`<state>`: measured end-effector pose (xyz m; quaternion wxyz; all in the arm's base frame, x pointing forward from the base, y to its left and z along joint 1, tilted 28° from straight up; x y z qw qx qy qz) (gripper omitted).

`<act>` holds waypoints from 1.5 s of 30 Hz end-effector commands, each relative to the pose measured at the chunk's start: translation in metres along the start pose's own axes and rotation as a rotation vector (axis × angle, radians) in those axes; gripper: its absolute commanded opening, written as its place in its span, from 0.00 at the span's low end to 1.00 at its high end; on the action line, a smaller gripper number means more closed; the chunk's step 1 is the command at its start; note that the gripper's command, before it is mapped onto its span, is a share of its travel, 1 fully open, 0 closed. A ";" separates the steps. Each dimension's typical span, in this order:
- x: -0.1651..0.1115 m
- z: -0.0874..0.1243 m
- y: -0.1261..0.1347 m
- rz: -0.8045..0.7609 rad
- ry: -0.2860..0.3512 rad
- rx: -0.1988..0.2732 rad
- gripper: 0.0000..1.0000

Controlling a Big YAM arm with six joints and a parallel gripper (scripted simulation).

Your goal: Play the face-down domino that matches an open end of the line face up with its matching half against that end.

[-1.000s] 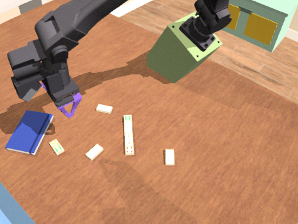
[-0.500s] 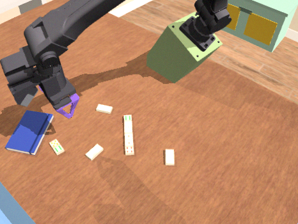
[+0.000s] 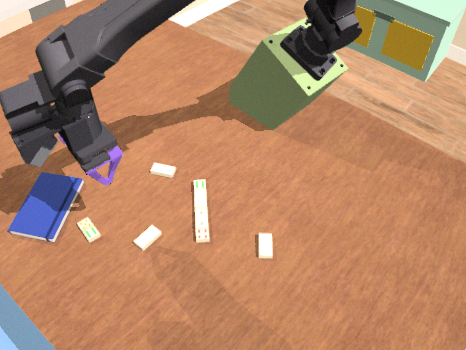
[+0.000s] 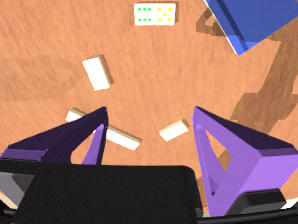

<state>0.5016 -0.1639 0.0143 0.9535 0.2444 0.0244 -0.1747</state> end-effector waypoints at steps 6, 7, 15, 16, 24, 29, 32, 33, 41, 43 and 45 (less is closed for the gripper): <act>0.021 0.024 -0.003 0.002 -0.074 0.006 0.71; 0.021 0.024 -0.003 0.002 -0.074 0.006 0.71; 0.009 0.012 0.000 -0.001 -0.038 0.004 0.71; 0.011 0.015 -0.001 -0.002 -0.047 0.004 0.71; 0.024 0.029 -0.003 -0.010 -0.097 0.006 0.71; 0.024 0.029 -0.003 -0.010 -0.097 0.006 0.71; 0.026 -0.006 -0.001 0.142 -0.047 0.000 0.42; 0.033 -0.010 -0.002 0.193 -0.054 -0.001 0.42; 0.077 -0.034 -0.004 0.494 -0.094 -0.007 0.42; 0.077 -0.034 -0.004 0.494 -0.094 -0.007 0.42; 0.077 -0.034 -0.004 0.494 -0.094 -0.007 0.42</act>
Point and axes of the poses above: the point where the finger pads meet when closed, its own z axis back along the fingers, its own y axis across the jaws, x = y × z, the point moved 9 cm from there along z, back along the fingers, and after that the axes turned 6 degrees about -z, right-handed, at the moved point
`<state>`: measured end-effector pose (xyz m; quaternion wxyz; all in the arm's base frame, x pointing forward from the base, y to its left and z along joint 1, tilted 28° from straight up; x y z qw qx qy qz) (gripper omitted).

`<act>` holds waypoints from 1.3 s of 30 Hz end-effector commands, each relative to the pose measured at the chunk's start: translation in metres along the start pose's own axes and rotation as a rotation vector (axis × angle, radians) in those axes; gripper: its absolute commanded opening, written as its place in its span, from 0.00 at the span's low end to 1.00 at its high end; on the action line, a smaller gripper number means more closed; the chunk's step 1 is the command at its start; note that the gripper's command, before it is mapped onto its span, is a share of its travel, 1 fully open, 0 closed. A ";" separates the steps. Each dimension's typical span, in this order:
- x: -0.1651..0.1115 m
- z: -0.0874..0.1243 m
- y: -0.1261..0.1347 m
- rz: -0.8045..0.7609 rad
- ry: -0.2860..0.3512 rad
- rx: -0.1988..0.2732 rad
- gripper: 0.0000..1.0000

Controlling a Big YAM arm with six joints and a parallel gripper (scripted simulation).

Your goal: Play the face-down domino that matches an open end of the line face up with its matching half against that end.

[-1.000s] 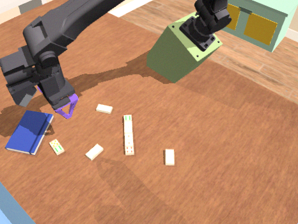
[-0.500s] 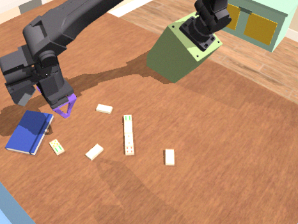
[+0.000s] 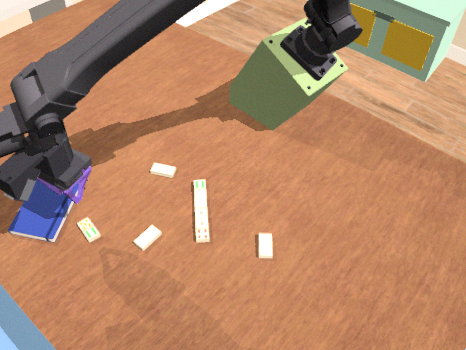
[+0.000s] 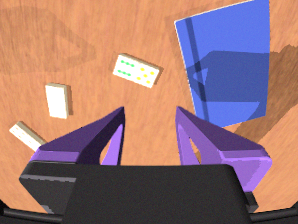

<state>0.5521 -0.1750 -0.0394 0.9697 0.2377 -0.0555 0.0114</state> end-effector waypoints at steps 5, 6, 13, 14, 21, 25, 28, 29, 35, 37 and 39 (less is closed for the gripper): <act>0.010 0.005 0.005 0.215 -0.024 -0.002 0.42; 0.012 0.004 0.006 0.271 -0.026 -0.001 0.42; 0.021 -0.001 0.012 0.552 -0.037 0.006 0.42; 0.021 -0.001 0.012 0.552 -0.037 0.006 0.42; 0.011 -0.001 0.009 0.617 -0.026 0.008 0.42; 0.015 -0.005 0.013 0.853 -0.021 0.013 0.42; 0.018 -0.009 0.017 0.998 -0.018 0.015 0.42; 0.019 -0.009 0.017 1.031 -0.017 0.016 0.42; 0.019 -0.009 0.017 1.031 -0.017 0.016 0.42; 0.010 -0.004 0.013 0.992 -0.018 0.007 0.42; 0.012 -0.006 0.014 1.065 -0.009 0.011 0.42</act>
Point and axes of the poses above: the point where the finger pads meet when closed, its own z axis back along the fingers, its own y axis across the jaws, x = y × z, the point moved 9 cm from there along z, back along the fingers, and after that the axes turned 6 degrees about -z, right-handed, at the moved point
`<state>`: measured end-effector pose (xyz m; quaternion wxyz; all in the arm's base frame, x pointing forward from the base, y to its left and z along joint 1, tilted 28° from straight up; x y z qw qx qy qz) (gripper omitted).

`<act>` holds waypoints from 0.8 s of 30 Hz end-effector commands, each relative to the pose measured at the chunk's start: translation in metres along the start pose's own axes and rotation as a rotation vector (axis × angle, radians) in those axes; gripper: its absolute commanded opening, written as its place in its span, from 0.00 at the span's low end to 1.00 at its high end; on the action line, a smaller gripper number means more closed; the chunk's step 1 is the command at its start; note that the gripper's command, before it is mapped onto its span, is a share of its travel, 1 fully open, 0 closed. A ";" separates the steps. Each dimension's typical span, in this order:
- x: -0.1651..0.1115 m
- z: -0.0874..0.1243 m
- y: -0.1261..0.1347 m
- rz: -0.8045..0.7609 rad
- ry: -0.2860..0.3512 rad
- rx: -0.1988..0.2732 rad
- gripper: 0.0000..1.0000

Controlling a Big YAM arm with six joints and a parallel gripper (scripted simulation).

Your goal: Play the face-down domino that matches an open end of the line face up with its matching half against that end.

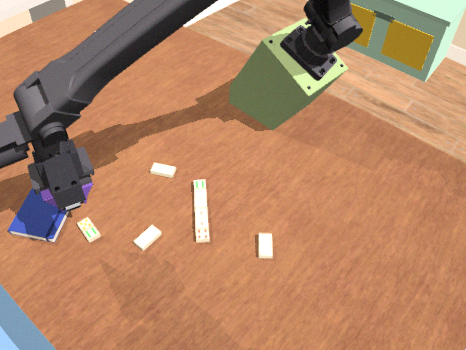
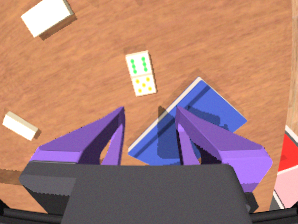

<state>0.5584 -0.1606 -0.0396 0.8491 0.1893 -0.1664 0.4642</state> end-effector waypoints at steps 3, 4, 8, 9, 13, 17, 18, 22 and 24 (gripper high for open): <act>0.008 -0.003 -0.004 0.197 0.012 0.013 0.42; 0.010 -0.004 -0.004 0.234 0.015 0.017 0.42; 0.012 -0.007 -0.004 0.307 0.021 0.025 0.42; 0.012 -0.007 -0.004 0.307 0.021 0.025 0.42; 0.012 -0.007 -0.004 0.307 0.021 0.025 0.42; 0.006 -0.002 0.000 0.256 0.021 0.015 0.42; 0.007 -0.004 -0.001 0.261 0.022 0.017 0.42; 0.011 -0.009 -0.002 0.283 0.026 0.026 0.42; 0.011 -0.011 -0.002 0.288 0.027 0.028 0.42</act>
Point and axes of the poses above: the point where the finger pads meet when closed, its own z axis back along the fingers, its own y axis across the jaws, x = y × z, the point moved 9 cm from there along z, back along the fingers, and after that the axes turned 6 degrees about -z, right-handed, at the moved point
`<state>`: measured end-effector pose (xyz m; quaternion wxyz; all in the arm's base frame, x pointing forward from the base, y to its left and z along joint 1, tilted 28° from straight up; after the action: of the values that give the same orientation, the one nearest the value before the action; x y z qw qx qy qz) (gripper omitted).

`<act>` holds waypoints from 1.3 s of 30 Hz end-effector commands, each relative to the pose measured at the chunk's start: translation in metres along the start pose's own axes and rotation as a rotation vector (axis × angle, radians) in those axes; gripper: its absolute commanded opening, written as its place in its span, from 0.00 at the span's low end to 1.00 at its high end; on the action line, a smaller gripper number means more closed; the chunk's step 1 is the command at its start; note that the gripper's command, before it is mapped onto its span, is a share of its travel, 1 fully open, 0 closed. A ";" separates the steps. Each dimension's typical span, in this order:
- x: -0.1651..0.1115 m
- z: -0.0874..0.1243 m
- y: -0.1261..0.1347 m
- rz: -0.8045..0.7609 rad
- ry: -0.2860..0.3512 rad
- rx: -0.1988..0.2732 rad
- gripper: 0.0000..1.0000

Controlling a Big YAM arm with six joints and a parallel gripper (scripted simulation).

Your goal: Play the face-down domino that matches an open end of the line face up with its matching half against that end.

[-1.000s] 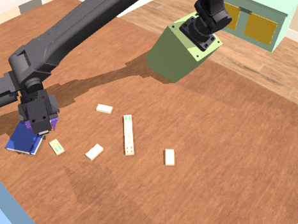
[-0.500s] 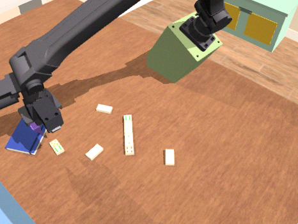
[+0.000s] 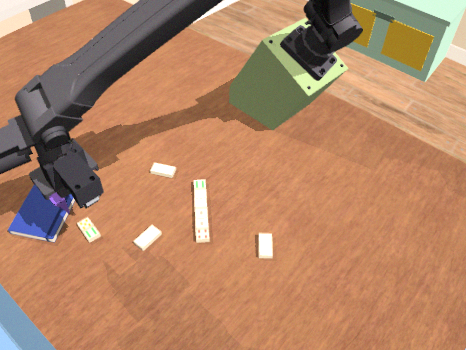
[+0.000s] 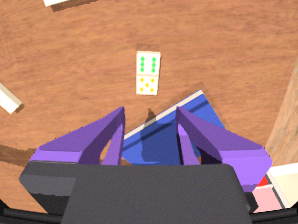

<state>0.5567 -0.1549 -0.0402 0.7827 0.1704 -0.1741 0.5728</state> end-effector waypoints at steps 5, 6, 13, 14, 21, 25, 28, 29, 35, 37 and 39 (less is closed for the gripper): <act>0.007 -0.007 -0.008 0.032 0.003 0.006 0.42; 0.007 -0.007 -0.008 0.032 0.003 0.006 0.42; 0.004 -0.006 -0.005 0.000 0.003 0.000 0.42; 0.005 -0.007 -0.006 -0.001 0.003 0.002 0.42; 0.006 -0.010 -0.007 -0.002 0.004 0.005 0.42; 0.001 0.001 -0.003 -0.011 0.002 -0.006 0.42; 0.002 -0.004 -0.004 -0.018 0.003 -0.003 0.42; 0.003 -0.006 -0.004 -0.021 0.003 -0.002 0.42; 0.005 -0.012 -0.005 -0.031 0.004 0.002 0.42; 0.005 -0.012 -0.005 -0.031 0.004 0.002 0.42; 0.005 -0.012 -0.005 -0.031 0.004 0.002 0.42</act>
<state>0.5570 -0.1541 -0.0423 0.7923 0.1729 -0.1705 0.5597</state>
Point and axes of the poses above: the point where the finger pads meet when closed, its own z axis back along the fingers, its own y axis across the jaws, x = y × z, the point moved 9 cm from there along z, back along the fingers, and after that the axes turned 6 degrees about -z, right-handed, at the moved point
